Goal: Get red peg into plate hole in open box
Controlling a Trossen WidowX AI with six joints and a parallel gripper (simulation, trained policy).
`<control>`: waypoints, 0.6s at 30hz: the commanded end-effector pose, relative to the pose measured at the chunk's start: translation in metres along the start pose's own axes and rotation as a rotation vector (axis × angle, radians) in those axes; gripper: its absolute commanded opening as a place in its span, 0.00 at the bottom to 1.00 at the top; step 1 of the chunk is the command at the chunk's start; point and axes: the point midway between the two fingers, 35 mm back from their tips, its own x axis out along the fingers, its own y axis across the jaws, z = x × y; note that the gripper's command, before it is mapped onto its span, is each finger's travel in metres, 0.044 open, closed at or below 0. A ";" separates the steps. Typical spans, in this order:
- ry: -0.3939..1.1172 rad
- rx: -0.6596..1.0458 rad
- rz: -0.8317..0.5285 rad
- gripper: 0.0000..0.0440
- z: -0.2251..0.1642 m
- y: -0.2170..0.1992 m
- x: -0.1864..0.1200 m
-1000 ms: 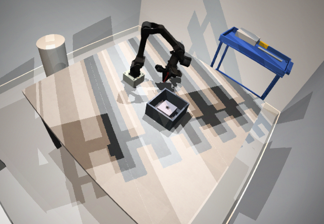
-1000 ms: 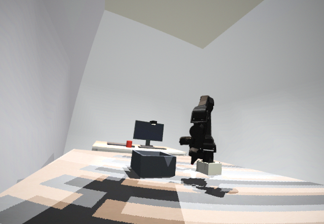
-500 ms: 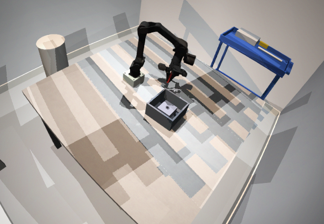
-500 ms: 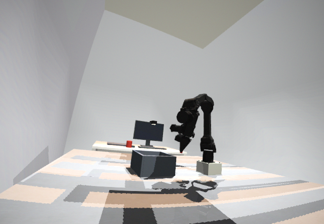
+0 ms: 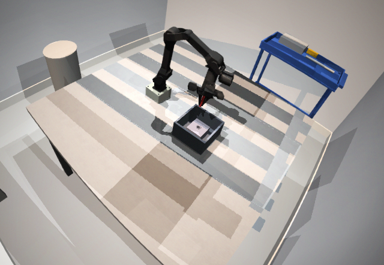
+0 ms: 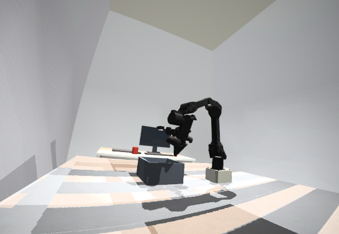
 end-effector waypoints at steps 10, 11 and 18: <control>0.009 0.015 0.035 0.00 0.052 0.007 0.036; 0.012 0.010 0.039 0.00 0.055 0.007 0.039; 0.039 -0.038 0.069 0.00 0.070 0.011 0.060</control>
